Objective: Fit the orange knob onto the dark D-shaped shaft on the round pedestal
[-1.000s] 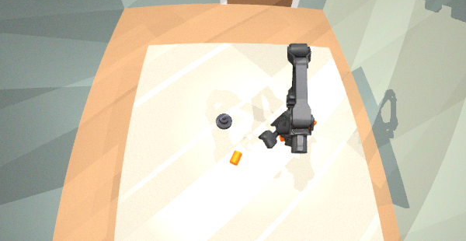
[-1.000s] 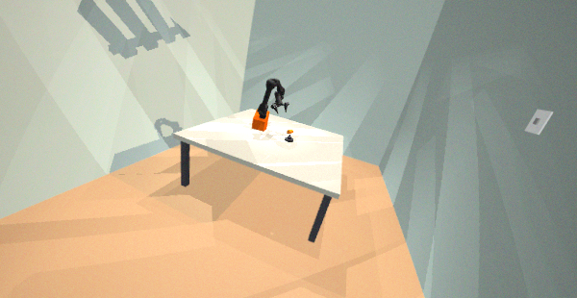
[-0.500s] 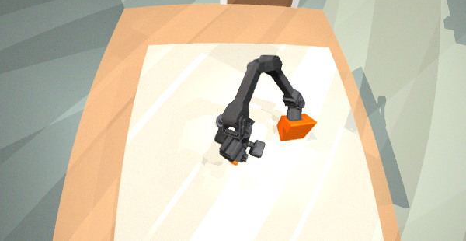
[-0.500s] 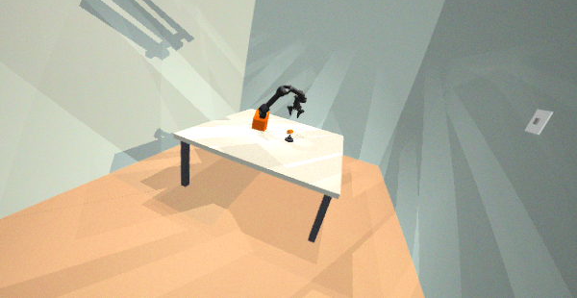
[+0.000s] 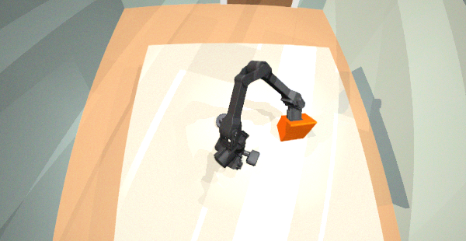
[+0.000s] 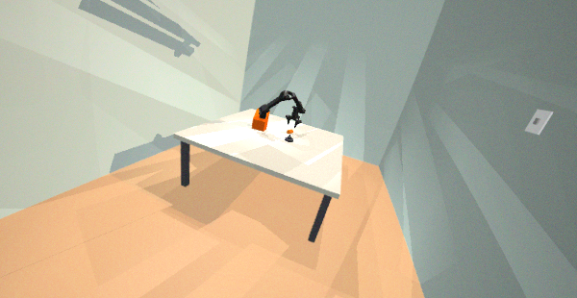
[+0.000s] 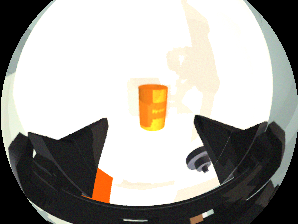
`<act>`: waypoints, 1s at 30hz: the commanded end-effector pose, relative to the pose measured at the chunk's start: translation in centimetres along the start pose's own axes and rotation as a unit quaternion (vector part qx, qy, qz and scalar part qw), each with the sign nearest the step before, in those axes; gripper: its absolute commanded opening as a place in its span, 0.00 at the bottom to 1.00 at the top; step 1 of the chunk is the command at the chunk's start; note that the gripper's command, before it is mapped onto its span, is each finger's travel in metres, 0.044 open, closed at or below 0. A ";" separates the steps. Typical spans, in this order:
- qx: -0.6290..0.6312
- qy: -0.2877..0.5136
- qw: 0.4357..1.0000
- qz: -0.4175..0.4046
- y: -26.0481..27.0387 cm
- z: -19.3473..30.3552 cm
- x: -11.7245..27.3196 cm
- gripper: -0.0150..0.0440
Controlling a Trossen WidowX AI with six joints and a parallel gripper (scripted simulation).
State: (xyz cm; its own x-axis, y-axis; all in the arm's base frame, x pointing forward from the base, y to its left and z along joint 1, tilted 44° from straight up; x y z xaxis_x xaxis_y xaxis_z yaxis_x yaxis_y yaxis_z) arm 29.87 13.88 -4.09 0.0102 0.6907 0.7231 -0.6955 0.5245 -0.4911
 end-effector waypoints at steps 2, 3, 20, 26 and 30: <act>0.001 -0.017 1.000 0.008 0.1 -0.2 0.3 1.00; 0.001 -0.017 1.000 0.008 0.1 -0.2 0.3 1.00; 0.001 -0.016 1.000 0.008 0.0 -0.4 -3.4 1.00; 0.001 -0.016 1.000 0.008 0.0 -0.4 -4.4 1.00; 0.001 -0.016 1.000 0.008 0.0 -0.4 -5.1 1.00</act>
Point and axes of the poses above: the point midway between the two fingers, 35 mm back from their tips, its own x axis back along the fingers, its own y axis across the jaws, z = x × y, the point moved 9 cm from there along x, back along the fingers, and after that the axes turned 14 degrees about -x, right-handed, at the moved point
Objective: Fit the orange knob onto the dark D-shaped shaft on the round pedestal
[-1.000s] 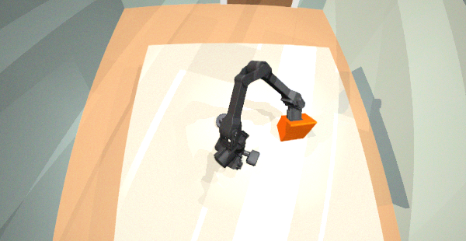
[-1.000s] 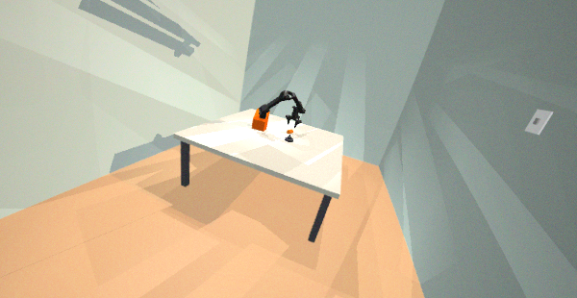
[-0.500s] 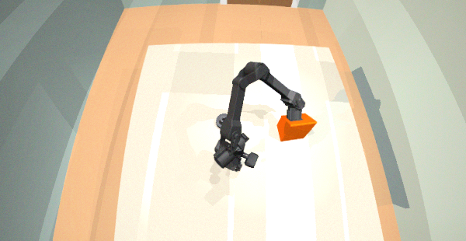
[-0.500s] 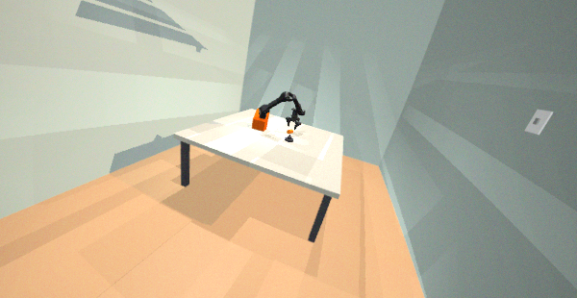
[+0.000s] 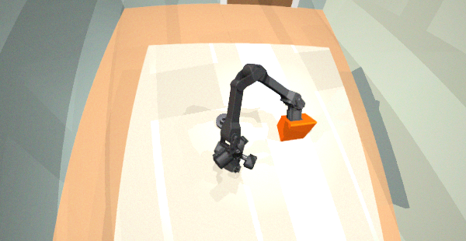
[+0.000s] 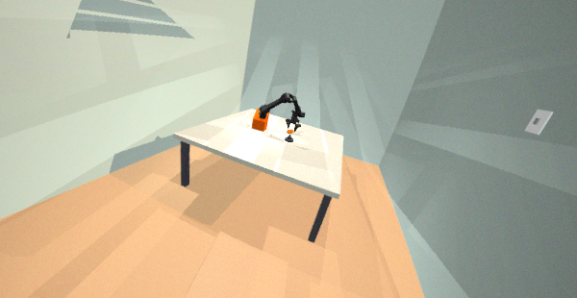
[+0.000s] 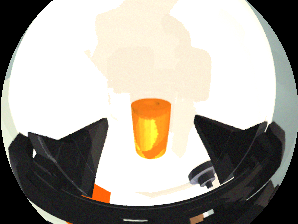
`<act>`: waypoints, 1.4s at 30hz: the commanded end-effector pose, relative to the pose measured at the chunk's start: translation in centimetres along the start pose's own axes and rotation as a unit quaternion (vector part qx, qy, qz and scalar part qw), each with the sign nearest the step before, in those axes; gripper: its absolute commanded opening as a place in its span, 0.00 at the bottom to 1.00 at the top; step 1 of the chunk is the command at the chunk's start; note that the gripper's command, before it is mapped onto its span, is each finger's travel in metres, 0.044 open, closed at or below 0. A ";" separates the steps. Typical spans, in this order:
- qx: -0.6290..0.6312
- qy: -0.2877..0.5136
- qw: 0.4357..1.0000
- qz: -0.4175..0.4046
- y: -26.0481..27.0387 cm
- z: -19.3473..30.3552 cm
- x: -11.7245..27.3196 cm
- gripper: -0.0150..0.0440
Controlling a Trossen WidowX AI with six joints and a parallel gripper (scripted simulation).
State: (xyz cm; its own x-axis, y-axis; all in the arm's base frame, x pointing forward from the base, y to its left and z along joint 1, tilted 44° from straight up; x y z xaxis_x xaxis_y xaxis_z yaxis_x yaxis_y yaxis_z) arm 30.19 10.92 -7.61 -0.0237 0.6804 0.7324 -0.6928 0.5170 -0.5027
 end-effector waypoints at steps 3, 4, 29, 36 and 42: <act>0.002 0.001 1.000 0.002 0.0 0.1 -1.0 1.00; 0.002 0.001 1.000 0.002 0.0 0.1 -1.1 1.00; 0.002 0.002 1.000 0.002 0.0 0.2 -2.2 0.64; 0.002 0.002 1.000 0.002 0.0 0.2 -2.2 0.56; 0.001 -0.013 1.000 -0.003 -0.1 0.6 -2.0 0.56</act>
Point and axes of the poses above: the point midway between the two fingers, 35 mm back from their tips, its own x axis back along the fingers, its own y axis across the jaws, z = x × y, the point moved 9 cm from there along x, back along the fingers, and after that the axes turned 14 degrees about -x, right-handed, at the moved point
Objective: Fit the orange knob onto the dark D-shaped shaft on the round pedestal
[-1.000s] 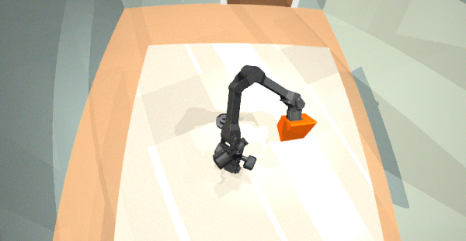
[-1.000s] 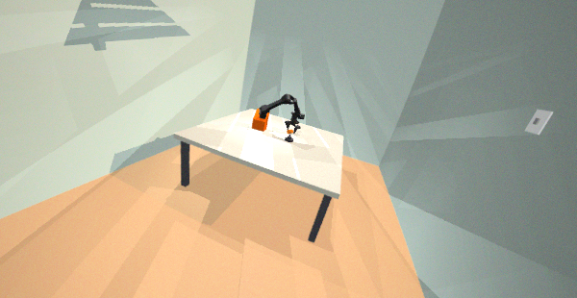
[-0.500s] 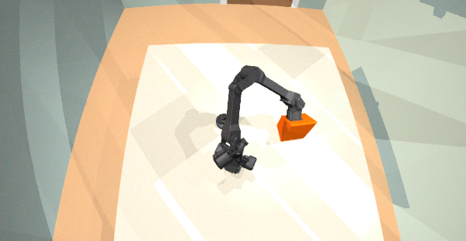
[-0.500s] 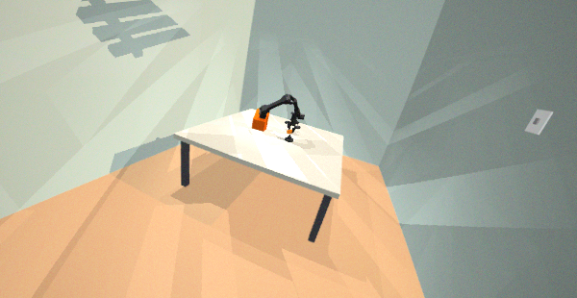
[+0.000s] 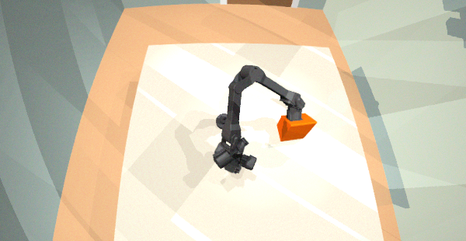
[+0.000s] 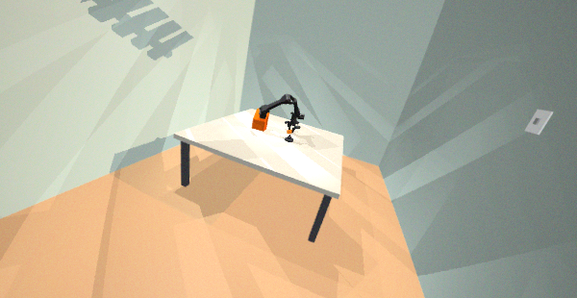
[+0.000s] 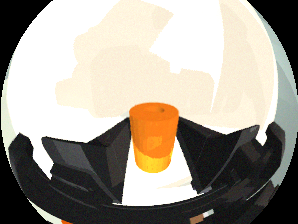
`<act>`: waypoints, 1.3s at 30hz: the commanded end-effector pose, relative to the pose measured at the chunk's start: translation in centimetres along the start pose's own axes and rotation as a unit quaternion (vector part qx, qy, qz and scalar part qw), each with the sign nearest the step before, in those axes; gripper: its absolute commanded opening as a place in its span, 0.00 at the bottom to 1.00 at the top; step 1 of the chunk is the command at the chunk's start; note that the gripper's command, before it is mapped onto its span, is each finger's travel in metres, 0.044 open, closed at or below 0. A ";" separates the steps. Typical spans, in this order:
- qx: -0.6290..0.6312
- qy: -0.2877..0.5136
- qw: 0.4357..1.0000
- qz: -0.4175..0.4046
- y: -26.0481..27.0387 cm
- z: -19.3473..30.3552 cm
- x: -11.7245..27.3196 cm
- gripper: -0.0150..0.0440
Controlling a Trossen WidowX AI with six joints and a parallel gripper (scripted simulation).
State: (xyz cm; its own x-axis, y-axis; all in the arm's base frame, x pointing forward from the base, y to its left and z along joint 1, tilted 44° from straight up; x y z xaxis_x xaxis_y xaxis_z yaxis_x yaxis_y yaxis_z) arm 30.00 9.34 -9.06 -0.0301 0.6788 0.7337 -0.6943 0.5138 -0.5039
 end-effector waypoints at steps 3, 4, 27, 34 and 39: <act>0.000 -0.036 0.999 -0.011 -0.3 1.0 0.3 0.56; 0.000 -0.046 0.999 -0.014 -0.3 1.3 0.4 0.56; 0.001 -0.224 0.973 -0.059 -1.6 6.5 0.5 0.56; 0.002 -0.275 0.959 -0.072 -2.0 8.0 0.1 0.56; 0.002 -0.310 0.947 -0.082 -2.2 9.0 -0.2 0.56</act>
Point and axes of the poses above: the point midway between the two fingers, 35 mm back from their tips, its own x axis back along the fingers, its own y axis across the jaws, z = x × y, the point moved 9 cm from there along x, back along the fingers, and after that the axes turned 14 degrees about -x, right-handed, at the moved point
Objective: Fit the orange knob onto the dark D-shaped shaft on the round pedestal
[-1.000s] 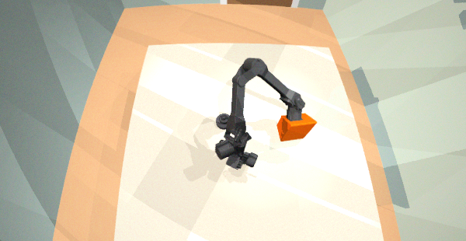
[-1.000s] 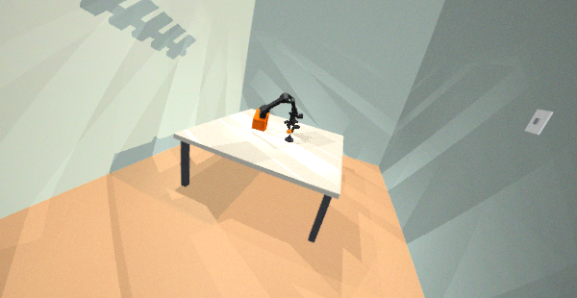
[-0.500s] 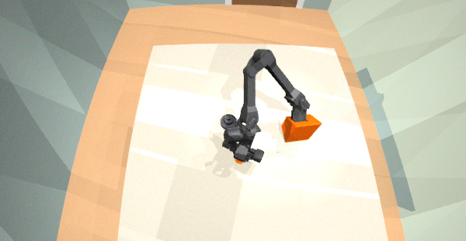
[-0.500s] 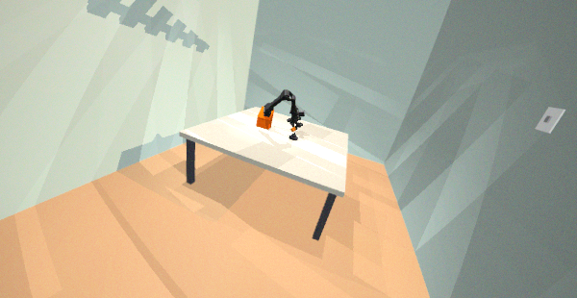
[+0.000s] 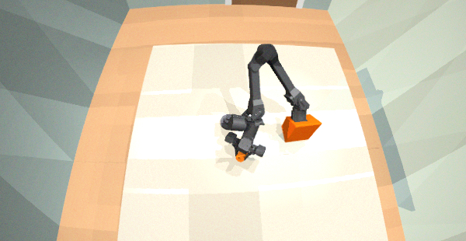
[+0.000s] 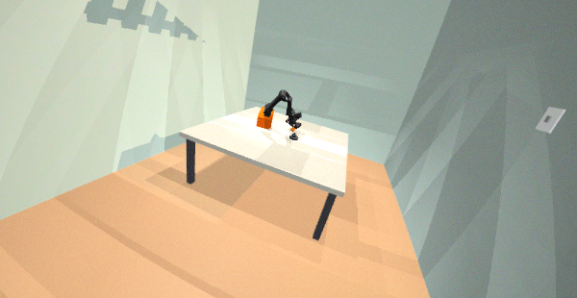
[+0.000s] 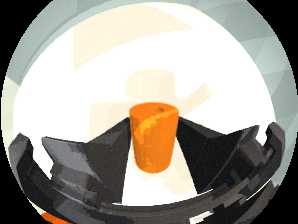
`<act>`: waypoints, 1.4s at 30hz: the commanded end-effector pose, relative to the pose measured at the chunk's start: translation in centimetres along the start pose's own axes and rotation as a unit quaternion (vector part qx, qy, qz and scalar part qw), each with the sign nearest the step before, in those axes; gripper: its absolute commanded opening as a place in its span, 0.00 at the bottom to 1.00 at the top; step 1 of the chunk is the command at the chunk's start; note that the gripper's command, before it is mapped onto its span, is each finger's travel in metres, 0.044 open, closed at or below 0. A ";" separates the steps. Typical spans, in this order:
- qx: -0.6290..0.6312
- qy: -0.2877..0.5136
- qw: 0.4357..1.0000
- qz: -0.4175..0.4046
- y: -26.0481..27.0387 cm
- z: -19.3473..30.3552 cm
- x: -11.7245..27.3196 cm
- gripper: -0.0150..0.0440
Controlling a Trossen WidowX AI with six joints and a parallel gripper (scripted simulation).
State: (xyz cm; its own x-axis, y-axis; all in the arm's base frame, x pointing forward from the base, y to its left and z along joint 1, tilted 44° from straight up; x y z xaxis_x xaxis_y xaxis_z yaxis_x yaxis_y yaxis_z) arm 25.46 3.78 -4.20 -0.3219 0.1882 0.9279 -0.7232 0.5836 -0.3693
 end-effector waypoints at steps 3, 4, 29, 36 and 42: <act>0.002 -0.042 0.999 -0.011 -0.2 1.2 0.4 0.56; 0.002 -0.049 0.999 -0.013 -0.3 1.5 0.4 0.56; 0.003 -0.233 0.971 -0.062 -1.6 6.9 0.6 0.56; 0.004 -0.286 0.955 -0.076 -1.9 8.5 0.2 0.56; 0.004 -0.334 0.938 -0.089 -2.3 9.9 -0.3 0.56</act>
State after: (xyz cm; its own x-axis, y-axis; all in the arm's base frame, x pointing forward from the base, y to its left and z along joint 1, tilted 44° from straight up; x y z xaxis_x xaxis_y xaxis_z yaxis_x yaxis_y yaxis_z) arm 21.29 -4.81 -3.93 -0.4993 -0.4129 0.7617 -0.7995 0.5584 -0.2213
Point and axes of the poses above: the point midway between the two fingers, 35 mm back from their tips, its own x axis back along the fingers, its own y axis across the jaws, z = x × y, the point moved 9 cm from there along x, back along the fingers, and after that the axes turned 14 degrees about -x, right-handed, at the moved point
